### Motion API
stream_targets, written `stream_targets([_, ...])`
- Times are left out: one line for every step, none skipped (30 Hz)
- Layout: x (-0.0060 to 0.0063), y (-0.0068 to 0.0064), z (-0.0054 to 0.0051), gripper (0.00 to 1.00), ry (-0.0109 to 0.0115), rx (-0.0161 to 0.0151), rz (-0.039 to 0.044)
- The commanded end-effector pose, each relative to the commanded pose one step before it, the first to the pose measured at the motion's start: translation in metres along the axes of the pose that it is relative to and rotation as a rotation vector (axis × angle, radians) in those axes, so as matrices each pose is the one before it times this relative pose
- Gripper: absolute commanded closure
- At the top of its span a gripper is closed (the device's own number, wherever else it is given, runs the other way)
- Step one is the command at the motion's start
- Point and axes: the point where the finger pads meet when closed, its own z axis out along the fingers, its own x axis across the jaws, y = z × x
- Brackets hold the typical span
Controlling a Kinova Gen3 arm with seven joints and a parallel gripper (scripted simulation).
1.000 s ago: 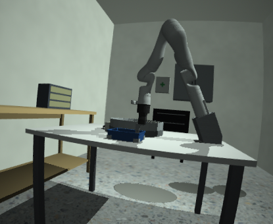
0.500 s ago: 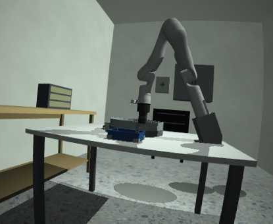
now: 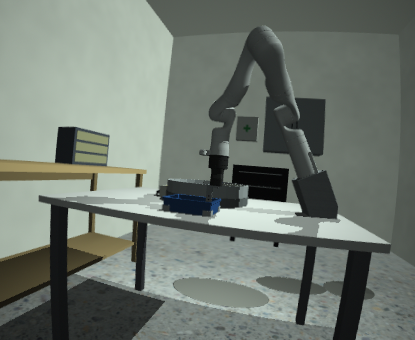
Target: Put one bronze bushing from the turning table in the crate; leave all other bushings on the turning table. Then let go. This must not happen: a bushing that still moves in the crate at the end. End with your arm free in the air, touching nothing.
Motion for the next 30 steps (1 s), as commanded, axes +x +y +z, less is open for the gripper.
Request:
stream_targets([-0.00117, -0.00029, -0.00081, 0.58, -0.00264, 0.00116, -0.00057])
stream_targets([0.00000, 0.00000, 0.00000, 0.58, 0.00000, 0.00000, 0.00000])
stream_targets([0.00000, 0.00000, 0.00000, 0.58, 0.00000, 0.00000, 0.00000])
stream_targets([0.00000, 0.00000, 0.00000, 0.58, 0.00000, 0.00000, 0.00000])
stream_targets([0.00000, 0.00000, 0.00000, 0.58, 0.00000, 0.00000, 0.00000])
stream_targets([0.00000, 0.00000, 0.00000, 0.58, 0.00000, 0.00000, 0.00000])
stream_targets([0.00000, 0.00000, 0.00000, 0.58, 0.00000, 0.00000, 0.00000])
stream_targets([0.00000, 0.00000, 0.00000, 0.58, 0.00000, 0.00000, 0.00000])
stream_targets([0.00007, -0.00001, -0.01152, 0.58, 0.00004, -0.00001, 0.00005])
stream_targets([0.00000, 0.00000, -0.01154, 0.58, -0.00005, 0.00000, -0.00005])
stream_targets([0.00000, 0.00000, -0.01154, 0.58, -0.00005, 0.00000, -0.00005])
stream_targets([0.00000, 0.00000, -0.01154, 0.58, -0.00005, 0.00000, -0.00005])
stream_targets([0.00000, 0.00000, -0.01154, 0.58, -0.00005, 0.00000, -0.00005])
stream_targets([0.00000, 0.00000, 0.00000, 0.58, 0.00000, 0.00000, 0.00000])
stream_targets([0.00000, 0.00000, 0.00000, 0.58, 0.00000, 0.00000, 0.00000])
stream_targets([0.00000, 0.00000, 0.00000, 0.58, 0.00000, 0.00000, 0.00000])
stream_targets([0.00000, 0.00000, 0.00000, 0.58, 0.00000, 0.00000, 0.00000])
stream_targets([0.00000, 0.00000, 0.00000, 0.58, 0.00000, 0.00000, 0.00000])
stream_targets([0.00000, 0.00000, 0.00000, 0.58, 0.00000, 0.00000, 0.00000])
stream_targets([0.00000, 0.00000, 0.00000, 0.58, 0.00000, 0.00000, 0.00000])
stream_targets([0.00000, 0.00000, 0.00000, 0.58, 0.00000, 0.00000, 0.00000])
stream_targets([0.00000, 0.00000, 0.00000, 0.58, 0.00000, 0.00000, 0.00000])
stream_targets([0.00000, 0.00000, 0.00000, 0.58, 0.00000, 0.00000, 0.00000])
stream_targets([0.00000, 0.00000, 0.00000, 0.58, 0.00000, 0.00000, 0.00000])
stream_targets([0.00000, 0.00000, 0.00000, 0.58, 0.00000, 0.00000, 0.00000])
stream_targets([0.00086, -0.00023, -0.01134, 0.58, 0.00099, -0.00011, 0.00173])
stream_targets([0.00000, 0.00000, -0.01154, 0.58, -0.00005, 0.00000, -0.00005])
stream_targets([0.00000, 0.00000, -0.01154, 0.58, -0.00005, 0.00000, -0.00005])
stream_targets([0.00000, 0.00000, -0.01154, 0.58, -0.00005, 0.00000, -0.00005])
stream_targets([0.00000, 0.00000, -0.01154, 0.58, -0.00005, 0.00000, -0.00005])
